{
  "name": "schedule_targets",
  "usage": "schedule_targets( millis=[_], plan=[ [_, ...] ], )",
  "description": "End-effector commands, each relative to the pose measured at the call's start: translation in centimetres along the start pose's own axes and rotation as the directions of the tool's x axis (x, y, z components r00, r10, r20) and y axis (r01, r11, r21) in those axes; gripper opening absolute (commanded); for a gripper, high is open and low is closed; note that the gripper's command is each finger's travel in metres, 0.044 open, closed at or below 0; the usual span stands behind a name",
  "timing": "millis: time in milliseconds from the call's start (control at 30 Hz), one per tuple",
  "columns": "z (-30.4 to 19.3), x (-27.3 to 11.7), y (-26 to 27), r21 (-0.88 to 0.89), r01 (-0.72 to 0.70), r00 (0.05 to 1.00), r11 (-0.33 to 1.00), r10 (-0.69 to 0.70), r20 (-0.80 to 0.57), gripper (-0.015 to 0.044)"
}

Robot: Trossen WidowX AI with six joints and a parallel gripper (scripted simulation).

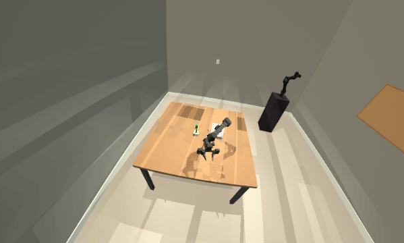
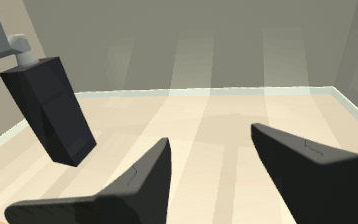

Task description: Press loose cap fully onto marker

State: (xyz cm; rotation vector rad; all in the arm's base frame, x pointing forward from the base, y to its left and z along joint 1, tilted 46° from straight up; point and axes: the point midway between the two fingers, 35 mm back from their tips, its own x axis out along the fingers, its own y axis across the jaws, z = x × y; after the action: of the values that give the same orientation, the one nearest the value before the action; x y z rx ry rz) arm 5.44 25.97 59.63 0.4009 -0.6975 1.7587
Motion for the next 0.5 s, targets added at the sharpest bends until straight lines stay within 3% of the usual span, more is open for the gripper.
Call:
schedule_targets(
  millis=[0, 233, 467],
  plan=[
    [-4.1, -1.2, -4.5, 0.018, 0.128, 0.985, 0.992, -0.125, -0.12, 0.0246],
    [-10.5, -5.9, -12.3, 0.039, 0.364, 0.887, 0.931, -0.333, -0.319, 0.0246],
    [-16.1, -13.4, -19.0, 0.028, 0.581, 0.711, 0.814, -0.49, -0.503, 0.0246]
  ],
)
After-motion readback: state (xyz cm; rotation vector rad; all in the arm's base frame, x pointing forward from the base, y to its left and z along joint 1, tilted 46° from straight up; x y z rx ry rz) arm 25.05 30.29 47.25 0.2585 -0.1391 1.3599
